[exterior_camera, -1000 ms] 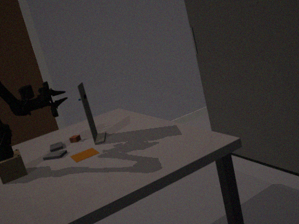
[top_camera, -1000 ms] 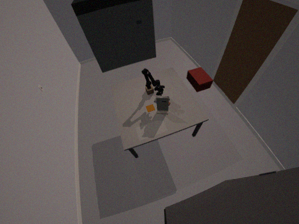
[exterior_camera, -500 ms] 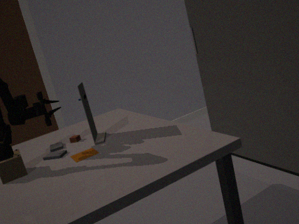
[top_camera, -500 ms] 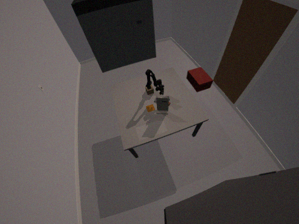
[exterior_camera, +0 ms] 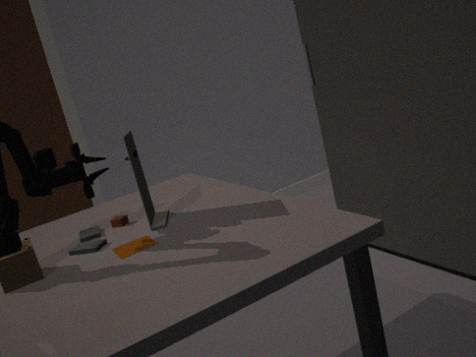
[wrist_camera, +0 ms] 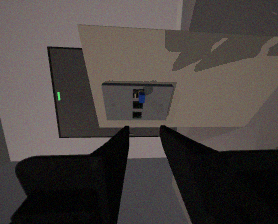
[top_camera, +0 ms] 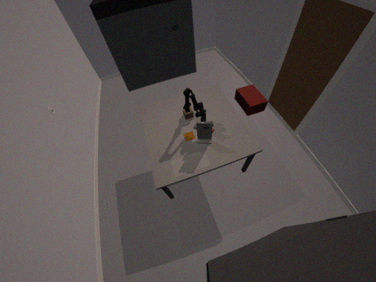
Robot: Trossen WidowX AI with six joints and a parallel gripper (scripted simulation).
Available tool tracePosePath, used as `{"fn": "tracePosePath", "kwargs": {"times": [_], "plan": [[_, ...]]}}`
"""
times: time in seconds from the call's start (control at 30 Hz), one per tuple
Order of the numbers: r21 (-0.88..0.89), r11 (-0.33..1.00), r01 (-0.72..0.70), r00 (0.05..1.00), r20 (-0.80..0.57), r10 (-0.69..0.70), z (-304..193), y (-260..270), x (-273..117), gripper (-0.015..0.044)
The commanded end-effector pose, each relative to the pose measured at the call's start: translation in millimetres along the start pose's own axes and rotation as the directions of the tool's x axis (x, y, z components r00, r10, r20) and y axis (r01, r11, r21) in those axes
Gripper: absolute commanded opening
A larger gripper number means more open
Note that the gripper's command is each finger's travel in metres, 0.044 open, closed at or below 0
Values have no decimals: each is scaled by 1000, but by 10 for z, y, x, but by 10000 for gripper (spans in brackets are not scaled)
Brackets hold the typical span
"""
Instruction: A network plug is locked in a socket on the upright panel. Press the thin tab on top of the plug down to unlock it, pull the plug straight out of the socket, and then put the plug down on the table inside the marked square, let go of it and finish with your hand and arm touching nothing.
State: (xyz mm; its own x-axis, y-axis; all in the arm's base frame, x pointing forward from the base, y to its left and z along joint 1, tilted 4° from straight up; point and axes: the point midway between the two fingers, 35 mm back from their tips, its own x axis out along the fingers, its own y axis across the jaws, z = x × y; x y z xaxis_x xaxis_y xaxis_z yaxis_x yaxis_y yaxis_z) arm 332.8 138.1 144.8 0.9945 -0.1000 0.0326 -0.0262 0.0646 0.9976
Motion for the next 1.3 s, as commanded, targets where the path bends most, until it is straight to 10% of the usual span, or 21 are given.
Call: {"fn": "tracePosePath", "kwargs": {"times": [0.0,1.27], "plan": [[4,1000,0,1000,-4,0,38,-3,129,156],[3,1000,-4,1000,-4,4,182,11,683,156]]}}
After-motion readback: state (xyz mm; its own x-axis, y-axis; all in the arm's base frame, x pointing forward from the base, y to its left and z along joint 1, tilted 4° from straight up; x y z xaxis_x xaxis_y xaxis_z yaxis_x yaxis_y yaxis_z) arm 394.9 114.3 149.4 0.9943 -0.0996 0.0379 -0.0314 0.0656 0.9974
